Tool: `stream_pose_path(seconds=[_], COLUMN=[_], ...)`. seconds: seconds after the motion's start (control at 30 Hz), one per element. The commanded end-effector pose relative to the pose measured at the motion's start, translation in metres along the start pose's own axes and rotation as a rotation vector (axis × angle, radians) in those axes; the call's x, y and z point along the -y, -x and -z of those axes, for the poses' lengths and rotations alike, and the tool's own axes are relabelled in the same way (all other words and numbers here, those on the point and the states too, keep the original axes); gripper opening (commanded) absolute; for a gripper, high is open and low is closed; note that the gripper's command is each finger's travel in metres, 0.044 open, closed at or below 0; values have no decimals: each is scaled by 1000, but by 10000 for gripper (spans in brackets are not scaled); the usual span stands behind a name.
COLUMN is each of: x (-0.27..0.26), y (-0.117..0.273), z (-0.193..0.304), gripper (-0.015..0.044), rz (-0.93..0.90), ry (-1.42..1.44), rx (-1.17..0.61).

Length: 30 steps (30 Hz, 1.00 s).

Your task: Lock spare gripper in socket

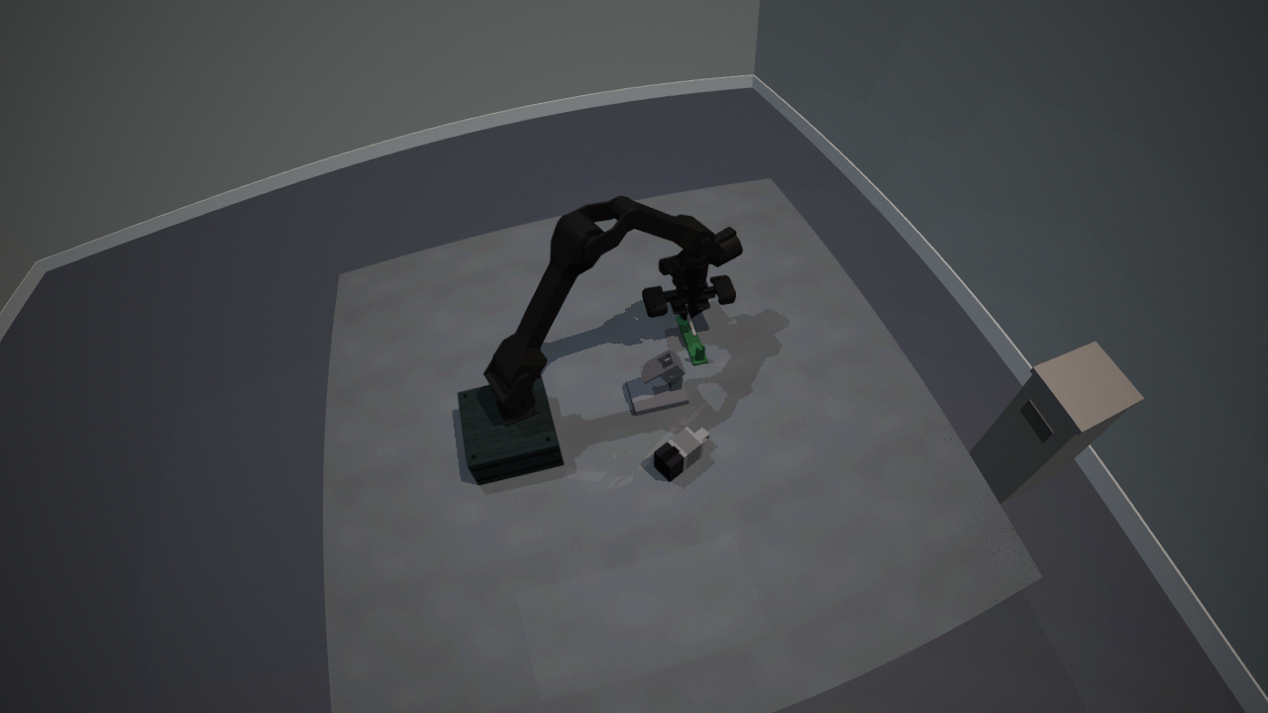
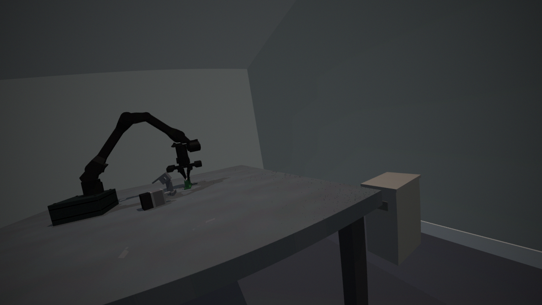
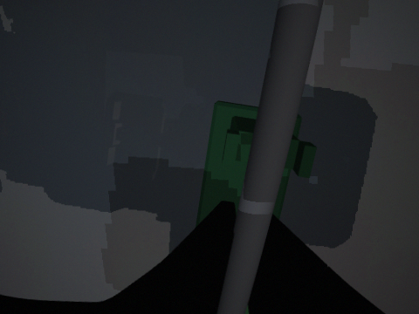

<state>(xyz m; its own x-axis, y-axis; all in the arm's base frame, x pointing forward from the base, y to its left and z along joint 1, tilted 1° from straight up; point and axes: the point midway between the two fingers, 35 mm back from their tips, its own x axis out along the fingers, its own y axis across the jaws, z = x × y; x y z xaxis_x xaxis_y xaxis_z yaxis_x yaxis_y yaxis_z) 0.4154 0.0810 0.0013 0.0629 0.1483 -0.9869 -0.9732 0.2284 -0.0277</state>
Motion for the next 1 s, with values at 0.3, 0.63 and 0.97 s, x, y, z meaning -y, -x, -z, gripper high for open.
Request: stream_pose_path(seconds=[0.3, 0.63, 0.97], x=[0, 1, 2], y=[14, 21, 35], z=[-2, 14, 42], gripper=[0, 0, 0], rz=[0, 0, 0], ry=[0, 0, 0], rx=[0, -2, -4])
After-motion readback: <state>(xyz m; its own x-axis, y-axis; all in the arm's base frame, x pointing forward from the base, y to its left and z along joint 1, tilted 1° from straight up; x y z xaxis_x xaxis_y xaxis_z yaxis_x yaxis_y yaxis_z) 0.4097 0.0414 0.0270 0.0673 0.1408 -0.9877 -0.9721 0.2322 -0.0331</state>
